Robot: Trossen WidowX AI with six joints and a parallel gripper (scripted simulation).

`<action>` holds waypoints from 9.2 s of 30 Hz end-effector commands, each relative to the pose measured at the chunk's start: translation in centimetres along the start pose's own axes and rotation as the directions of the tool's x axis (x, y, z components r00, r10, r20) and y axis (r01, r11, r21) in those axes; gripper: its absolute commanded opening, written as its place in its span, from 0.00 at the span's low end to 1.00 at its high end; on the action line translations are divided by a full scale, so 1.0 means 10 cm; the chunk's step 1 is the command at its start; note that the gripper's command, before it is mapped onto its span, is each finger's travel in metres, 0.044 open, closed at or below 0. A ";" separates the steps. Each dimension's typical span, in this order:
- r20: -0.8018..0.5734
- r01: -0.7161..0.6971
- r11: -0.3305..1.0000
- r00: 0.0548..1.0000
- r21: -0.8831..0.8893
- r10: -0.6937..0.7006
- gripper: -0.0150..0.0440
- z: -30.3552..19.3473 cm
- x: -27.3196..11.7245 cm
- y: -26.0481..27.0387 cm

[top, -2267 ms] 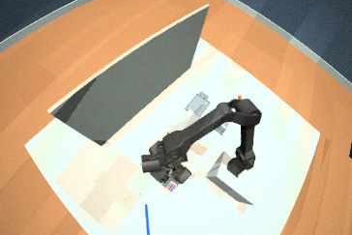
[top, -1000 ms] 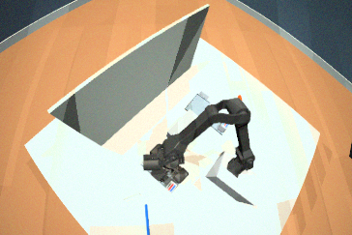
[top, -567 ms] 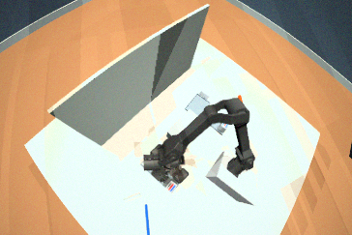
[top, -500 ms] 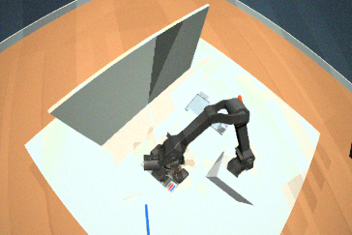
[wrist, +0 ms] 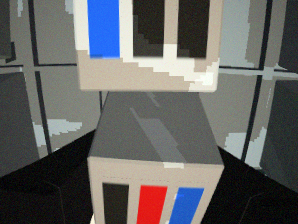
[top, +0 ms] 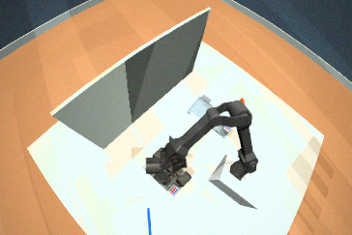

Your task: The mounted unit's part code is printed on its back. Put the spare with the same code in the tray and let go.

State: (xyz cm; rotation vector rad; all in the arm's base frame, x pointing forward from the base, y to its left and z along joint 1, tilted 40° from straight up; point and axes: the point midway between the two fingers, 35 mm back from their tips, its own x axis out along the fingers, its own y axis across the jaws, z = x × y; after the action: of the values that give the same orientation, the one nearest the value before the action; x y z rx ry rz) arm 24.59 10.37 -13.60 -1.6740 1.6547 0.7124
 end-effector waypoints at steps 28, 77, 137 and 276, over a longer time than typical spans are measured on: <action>0.002 0.003 1.000 1.000 -0.008 -0.003 0.25 -0.02 -1.44 0.02; 0.034 0.029 0.999 0.999 0.016 -0.029 0.25 -2.90 -1.58 -1.20; -0.015 0.007 1.000 1.000 -0.003 -0.007 0.25 -3.44 -1.14 -1.21; -0.024 0.009 1.000 1.000 0.001 -0.009 1.00 -3.47 -0.57 -1.19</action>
State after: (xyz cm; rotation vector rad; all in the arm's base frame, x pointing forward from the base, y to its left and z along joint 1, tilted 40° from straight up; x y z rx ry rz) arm 33.17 -15.28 11.34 -1.6814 1.6815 0.7052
